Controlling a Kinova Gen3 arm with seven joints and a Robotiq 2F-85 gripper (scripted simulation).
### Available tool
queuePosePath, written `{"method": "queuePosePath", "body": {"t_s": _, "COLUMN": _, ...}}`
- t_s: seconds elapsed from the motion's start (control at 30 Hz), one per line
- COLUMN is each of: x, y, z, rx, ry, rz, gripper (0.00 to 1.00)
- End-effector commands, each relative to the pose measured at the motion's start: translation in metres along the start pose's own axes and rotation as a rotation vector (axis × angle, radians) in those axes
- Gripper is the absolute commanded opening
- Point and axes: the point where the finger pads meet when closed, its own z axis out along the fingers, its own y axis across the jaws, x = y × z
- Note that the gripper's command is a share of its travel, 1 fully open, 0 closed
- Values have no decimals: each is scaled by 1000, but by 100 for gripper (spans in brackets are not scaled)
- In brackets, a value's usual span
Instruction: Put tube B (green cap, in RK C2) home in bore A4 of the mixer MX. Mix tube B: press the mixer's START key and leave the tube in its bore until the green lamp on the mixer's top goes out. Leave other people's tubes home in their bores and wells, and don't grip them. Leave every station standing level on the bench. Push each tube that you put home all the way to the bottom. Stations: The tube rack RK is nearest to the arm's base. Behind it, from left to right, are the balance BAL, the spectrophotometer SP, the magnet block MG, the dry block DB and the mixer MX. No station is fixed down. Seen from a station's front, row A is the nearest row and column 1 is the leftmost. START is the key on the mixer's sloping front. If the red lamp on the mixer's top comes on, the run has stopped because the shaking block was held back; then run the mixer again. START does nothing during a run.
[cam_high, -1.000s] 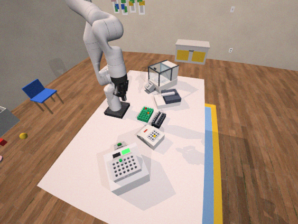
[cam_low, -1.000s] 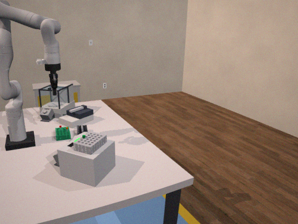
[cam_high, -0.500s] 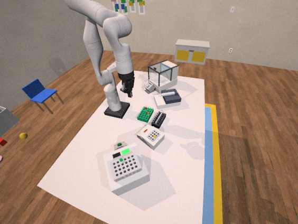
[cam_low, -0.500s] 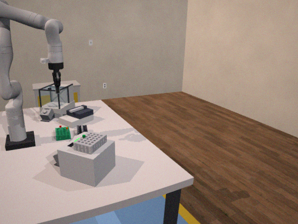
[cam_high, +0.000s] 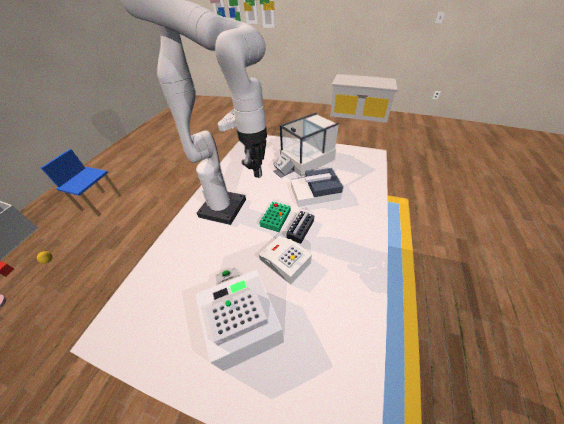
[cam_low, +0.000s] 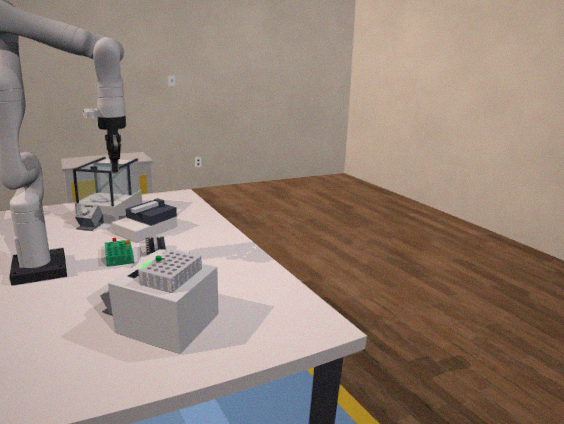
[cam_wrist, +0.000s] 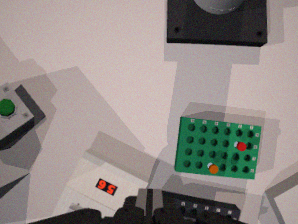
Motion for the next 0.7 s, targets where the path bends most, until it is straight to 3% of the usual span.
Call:
{"method": "queuePosePath", "body": {"t_s": 0.0, "x": -5, "y": 8, "z": 0, "rx": 1, "ry": -1, "rz": 0, "gripper": 10}}
{"method": "queuePosePath", "body": {"t_s": 0.27, "x": -7, "y": 21, "z": 0, "rx": 1, "ry": -1, "rz": 0, "gripper": 10}}
{"method": "queuePosePath", "body": {"t_s": 0.67, "x": -14, "y": 60, "z": 0, "rx": 1, "ry": -1, "rz": 0, "gripper": 10}}
